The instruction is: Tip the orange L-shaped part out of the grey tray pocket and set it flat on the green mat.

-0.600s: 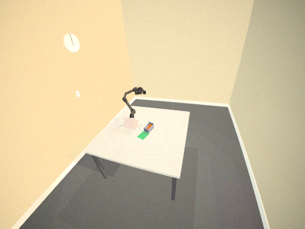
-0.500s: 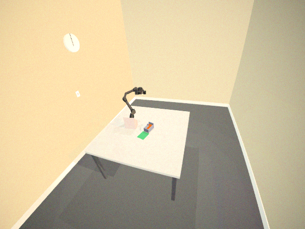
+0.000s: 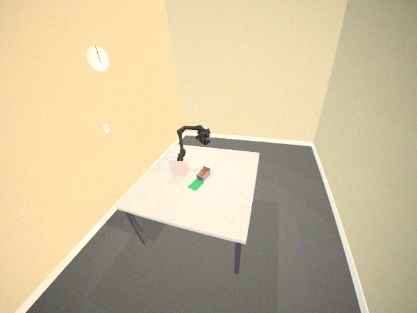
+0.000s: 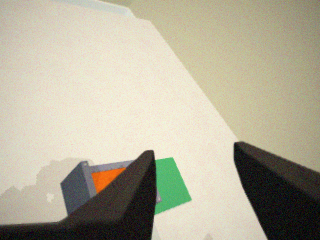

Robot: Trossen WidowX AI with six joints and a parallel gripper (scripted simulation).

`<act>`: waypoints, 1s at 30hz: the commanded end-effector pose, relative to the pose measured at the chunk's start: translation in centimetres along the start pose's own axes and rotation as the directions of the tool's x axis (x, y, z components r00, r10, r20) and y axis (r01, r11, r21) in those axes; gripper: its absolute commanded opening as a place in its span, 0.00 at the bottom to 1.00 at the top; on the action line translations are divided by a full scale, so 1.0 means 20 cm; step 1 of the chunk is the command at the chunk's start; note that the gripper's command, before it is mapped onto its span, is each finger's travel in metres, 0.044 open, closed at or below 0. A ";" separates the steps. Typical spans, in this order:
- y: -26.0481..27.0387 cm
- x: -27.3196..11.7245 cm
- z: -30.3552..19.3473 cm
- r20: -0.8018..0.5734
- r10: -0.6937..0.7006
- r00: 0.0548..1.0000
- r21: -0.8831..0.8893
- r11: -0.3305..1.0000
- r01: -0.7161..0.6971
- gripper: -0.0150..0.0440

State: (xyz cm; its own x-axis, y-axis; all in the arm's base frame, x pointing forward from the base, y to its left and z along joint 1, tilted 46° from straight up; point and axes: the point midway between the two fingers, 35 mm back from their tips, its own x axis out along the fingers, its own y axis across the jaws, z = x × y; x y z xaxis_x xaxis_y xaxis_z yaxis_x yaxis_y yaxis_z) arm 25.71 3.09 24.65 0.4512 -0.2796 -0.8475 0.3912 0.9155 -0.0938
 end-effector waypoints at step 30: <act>0.43 0.97 -0.50 -0.645 0.677 0.354 0.337 0.668 -0.664 0.56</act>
State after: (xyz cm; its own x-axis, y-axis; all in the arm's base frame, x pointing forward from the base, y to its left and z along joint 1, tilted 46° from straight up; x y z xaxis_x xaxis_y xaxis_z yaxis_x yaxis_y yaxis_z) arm 30.16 7.02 3.63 -0.0818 0.6999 -0.7095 0.2226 0.7067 0.6715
